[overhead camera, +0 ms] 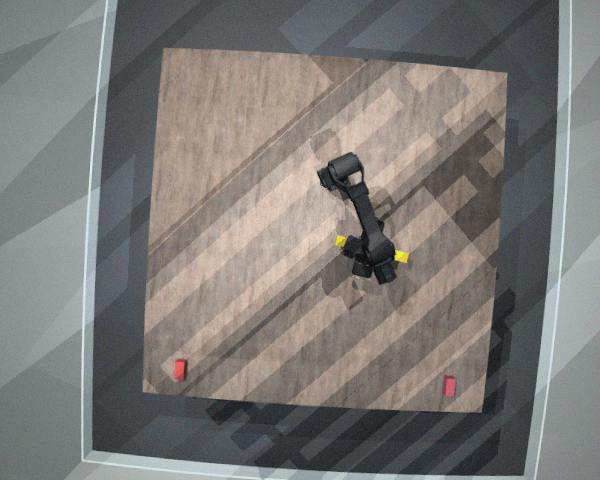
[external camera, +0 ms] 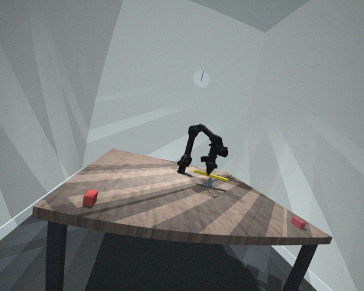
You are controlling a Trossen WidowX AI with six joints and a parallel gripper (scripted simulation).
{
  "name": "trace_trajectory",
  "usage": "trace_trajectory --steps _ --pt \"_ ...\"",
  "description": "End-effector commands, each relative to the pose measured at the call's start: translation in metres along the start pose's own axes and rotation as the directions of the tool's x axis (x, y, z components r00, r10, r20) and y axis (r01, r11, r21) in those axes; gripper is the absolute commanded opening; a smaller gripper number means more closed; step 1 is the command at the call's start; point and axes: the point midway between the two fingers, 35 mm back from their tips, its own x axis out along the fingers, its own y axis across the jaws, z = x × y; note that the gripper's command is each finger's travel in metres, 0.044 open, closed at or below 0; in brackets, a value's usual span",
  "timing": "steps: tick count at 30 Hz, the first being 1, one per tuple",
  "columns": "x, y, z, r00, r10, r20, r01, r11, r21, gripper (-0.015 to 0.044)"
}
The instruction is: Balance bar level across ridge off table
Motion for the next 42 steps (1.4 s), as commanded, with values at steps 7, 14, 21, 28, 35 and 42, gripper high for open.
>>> trace_trajectory --steps 7,14,21,28,35,42 --pt "0.0010 0.0001 -0.0010 1.000 0.000 -0.004 0.000 1.000 0.005 0.0000" --pt "0.0015 0.0001 -0.0010 1.000 0.000 -0.004 0.000 1.000 0.005 0.0000" --pt "0.0020 0.0000 -0.0009 1.000 0.000 -0.004 0.000 1.000 0.005 0.0000" --pt "0.0026 -0.0001 -0.0009 1.000 0.000 -0.004 0.000 1.000 0.005 0.0000" --pt "0.0033 -0.0002 -0.0007 1.000 0.000 -0.004 0.000 1.000 0.005 0.0000" --pt "0.0038 -0.0003 -0.0006 1.000 0.000 -0.004 0.000 1.000 0.005 0.0000"
